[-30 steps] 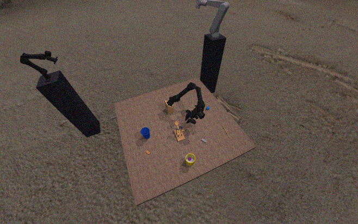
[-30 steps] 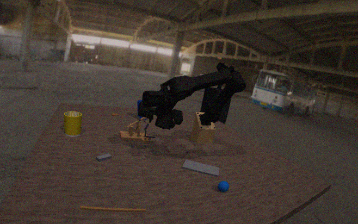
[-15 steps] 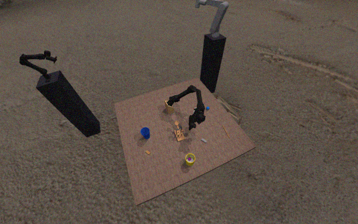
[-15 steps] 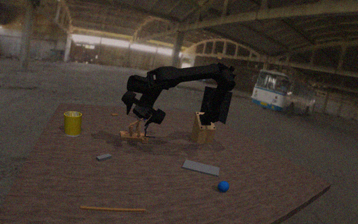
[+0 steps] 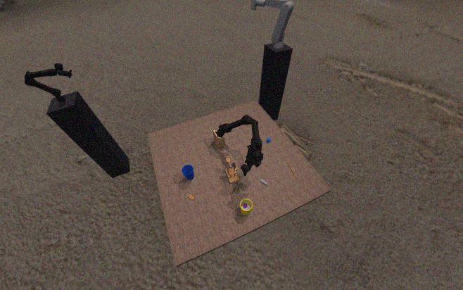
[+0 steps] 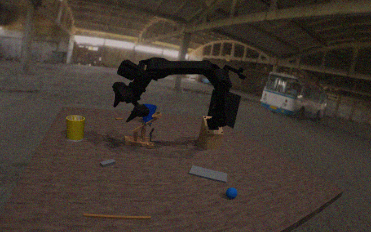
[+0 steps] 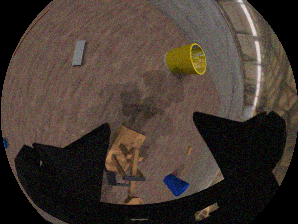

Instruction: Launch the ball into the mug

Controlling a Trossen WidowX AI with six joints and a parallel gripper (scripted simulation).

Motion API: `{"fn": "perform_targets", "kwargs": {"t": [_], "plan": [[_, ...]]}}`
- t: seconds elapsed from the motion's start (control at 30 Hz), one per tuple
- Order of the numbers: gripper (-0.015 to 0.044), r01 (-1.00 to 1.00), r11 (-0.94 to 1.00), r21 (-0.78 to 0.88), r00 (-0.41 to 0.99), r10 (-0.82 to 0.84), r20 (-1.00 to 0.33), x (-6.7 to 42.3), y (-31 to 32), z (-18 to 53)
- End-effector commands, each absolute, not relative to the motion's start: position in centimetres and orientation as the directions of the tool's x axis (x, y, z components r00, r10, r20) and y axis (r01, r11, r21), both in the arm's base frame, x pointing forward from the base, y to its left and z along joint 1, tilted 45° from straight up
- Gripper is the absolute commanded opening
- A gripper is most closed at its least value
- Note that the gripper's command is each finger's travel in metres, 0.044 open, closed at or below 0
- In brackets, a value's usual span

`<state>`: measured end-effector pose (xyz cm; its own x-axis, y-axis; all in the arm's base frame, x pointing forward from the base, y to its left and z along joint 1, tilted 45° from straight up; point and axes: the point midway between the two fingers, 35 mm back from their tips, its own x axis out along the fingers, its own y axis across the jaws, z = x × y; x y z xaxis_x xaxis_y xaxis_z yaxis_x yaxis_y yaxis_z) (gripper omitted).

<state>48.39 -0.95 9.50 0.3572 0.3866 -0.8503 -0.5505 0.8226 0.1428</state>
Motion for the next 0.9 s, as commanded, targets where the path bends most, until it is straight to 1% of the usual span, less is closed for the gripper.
{"fn": "perform_targets", "kwargs": {"t": [0.0, 0.27, 0.4, 0.63, 0.87], "plan": [[0.0440, -0.461, 0.862, 0.211, 0.409, 0.417, -0.812, 50.4, -2.7, 9.4], [0.0440, -0.314, 0.893, 0.321, 0.503, 0.443, -0.742, 53.4, -6.3, 9.7], [0.0440, -0.244, 0.881, 0.406, 0.553, 0.470, -0.688, 55.2, -8.3, 9.8], [0.0440, -0.145, 0.818, 0.556, 0.634, 0.508, -0.583, 57.7, -12.0, 9.9], [0.0440, -0.089, 0.721, 0.687, 0.708, 0.531, -0.466, 59.8, -15.9, 9.7]]}}
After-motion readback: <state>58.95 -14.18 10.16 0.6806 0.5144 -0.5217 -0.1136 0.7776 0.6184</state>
